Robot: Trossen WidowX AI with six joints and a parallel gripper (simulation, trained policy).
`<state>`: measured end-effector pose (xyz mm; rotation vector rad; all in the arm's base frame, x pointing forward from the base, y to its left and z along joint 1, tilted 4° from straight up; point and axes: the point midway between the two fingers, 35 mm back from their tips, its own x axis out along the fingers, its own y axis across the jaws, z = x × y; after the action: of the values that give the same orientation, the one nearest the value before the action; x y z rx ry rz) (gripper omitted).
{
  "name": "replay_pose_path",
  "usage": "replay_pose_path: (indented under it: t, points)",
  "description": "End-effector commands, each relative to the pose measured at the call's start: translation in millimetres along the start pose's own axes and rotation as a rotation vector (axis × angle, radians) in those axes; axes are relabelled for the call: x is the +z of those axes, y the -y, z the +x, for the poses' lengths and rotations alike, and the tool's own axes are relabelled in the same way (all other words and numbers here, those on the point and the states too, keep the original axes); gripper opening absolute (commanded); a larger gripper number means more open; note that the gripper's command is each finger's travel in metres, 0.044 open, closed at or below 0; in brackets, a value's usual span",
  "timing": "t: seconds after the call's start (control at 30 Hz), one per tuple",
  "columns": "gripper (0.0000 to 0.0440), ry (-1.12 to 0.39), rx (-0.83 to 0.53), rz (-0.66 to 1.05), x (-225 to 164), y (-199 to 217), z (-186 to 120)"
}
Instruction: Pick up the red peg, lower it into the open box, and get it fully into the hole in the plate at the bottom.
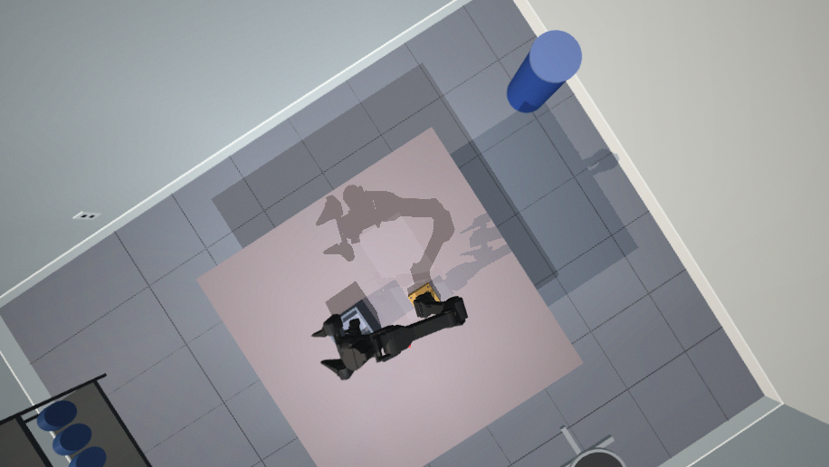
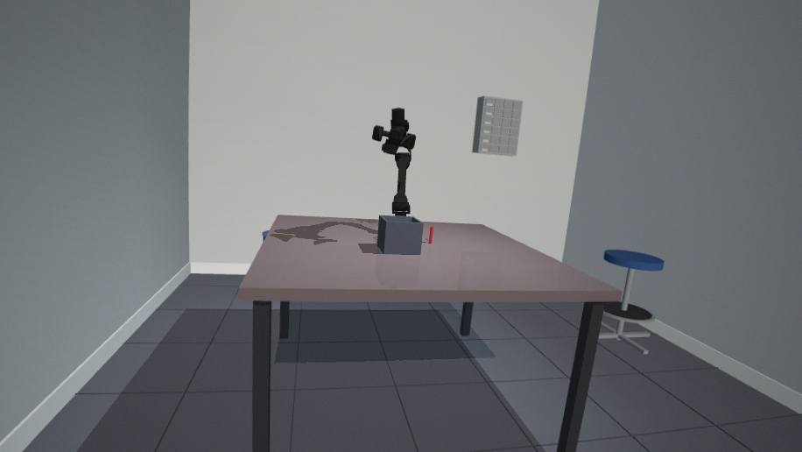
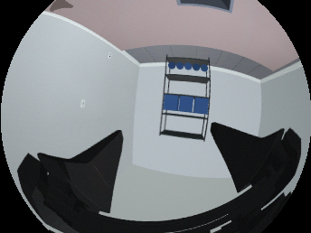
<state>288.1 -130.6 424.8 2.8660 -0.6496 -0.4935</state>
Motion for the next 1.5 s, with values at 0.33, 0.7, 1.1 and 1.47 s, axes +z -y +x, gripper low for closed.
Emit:
replay_pose_path:
  t: [0.33, 0.7, 1.1, 1.47]
  points:
    - [0.0438, 0.105, -0.299, -0.204, 37, 89, 7]
    - [0.0434, 0.166, -0.555, -0.436, 77, 157, -8]
    - [0.043, 0.257, -0.842, -0.725, 138, 217, -38]
    - [0.0437, 0.356, -1.083, -0.989, 198, 248, -70]
